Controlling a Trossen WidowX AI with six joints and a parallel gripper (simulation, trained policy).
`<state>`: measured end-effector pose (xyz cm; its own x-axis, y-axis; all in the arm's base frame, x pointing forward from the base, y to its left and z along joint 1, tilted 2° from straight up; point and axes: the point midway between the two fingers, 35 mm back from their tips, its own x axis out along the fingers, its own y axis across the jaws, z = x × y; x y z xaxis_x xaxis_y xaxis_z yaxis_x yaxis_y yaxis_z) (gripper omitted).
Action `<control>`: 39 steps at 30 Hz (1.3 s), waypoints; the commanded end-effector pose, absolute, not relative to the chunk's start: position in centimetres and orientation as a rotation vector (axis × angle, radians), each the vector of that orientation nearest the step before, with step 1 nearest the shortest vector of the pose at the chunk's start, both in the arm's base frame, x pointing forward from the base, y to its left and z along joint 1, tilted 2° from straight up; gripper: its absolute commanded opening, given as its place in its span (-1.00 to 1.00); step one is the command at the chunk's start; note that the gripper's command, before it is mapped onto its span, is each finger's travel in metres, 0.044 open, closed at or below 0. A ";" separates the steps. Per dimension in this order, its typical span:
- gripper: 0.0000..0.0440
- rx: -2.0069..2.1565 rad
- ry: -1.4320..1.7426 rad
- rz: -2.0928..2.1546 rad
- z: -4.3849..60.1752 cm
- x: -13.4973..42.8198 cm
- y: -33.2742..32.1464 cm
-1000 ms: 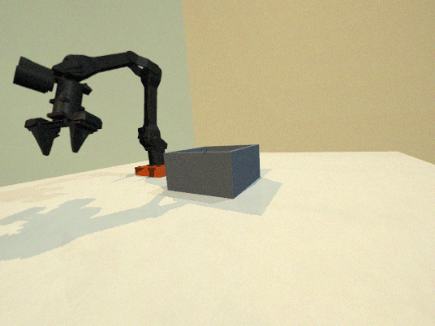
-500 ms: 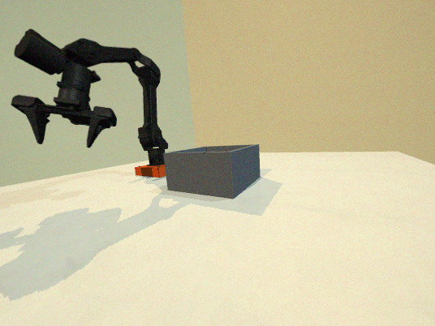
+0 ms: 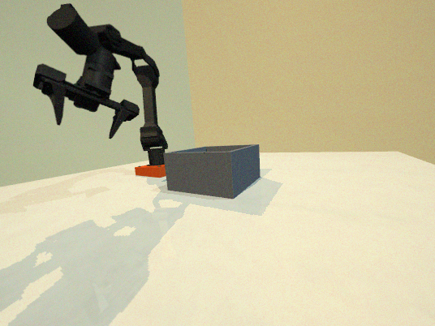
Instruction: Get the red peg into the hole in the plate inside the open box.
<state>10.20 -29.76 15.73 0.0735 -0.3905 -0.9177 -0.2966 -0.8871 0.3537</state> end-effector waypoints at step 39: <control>1.00 1.357 0.594 -1.399 19.1 26.8 -12.6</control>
